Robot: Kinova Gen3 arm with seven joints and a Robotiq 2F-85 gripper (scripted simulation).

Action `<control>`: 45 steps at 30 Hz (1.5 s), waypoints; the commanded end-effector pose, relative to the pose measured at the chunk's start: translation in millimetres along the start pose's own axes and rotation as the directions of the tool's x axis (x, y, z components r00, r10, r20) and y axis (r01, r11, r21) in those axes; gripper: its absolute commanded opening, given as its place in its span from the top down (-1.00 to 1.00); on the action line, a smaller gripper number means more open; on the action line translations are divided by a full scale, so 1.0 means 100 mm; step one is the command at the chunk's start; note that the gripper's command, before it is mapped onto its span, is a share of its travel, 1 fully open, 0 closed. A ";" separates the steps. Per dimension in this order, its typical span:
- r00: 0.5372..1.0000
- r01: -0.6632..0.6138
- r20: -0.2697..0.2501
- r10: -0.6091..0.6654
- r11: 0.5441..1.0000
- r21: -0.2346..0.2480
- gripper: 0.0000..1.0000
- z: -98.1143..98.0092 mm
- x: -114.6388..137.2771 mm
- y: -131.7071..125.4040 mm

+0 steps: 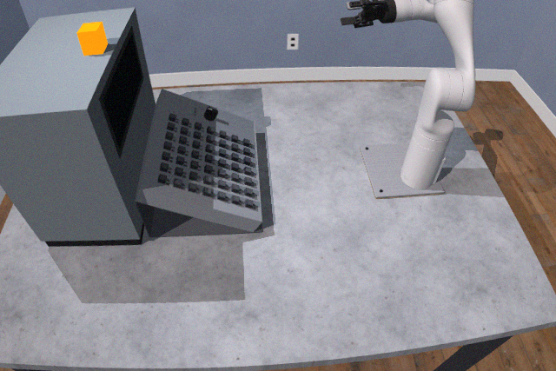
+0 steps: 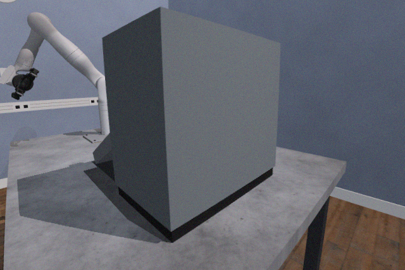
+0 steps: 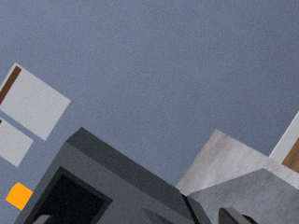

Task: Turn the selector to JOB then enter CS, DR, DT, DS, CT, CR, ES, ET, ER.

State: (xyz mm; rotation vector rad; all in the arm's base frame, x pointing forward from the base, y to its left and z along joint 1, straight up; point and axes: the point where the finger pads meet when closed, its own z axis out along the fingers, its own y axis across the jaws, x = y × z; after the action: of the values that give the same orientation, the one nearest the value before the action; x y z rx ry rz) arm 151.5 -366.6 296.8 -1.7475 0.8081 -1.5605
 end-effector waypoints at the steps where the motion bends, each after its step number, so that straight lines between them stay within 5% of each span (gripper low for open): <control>1: 1.000 0.005 0.002 -0.005 1.000 0.000 -1.00 0.00 0.00 -0.01; 15: 0.997 0.070 0.037 -0.070 0.998 0.011 -1.00 0.11 -0.09 -0.05; 31: 0.939 0.297 0.160 -0.304 0.953 0.068 -1.00 0.50 -0.41 -0.22; 38: 0.825 0.483 0.256 -0.504 0.864 0.144 -1.00 0.85 -0.71 -0.37; 45: 0.596 0.676 0.347 -0.724 0.686 0.270 -1.00 1.32 -1.11 -0.58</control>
State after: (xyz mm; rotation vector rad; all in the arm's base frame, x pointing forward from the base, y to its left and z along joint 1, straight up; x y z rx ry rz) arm 255.1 -251.2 270.9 -2.2904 -0.1126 -1.5306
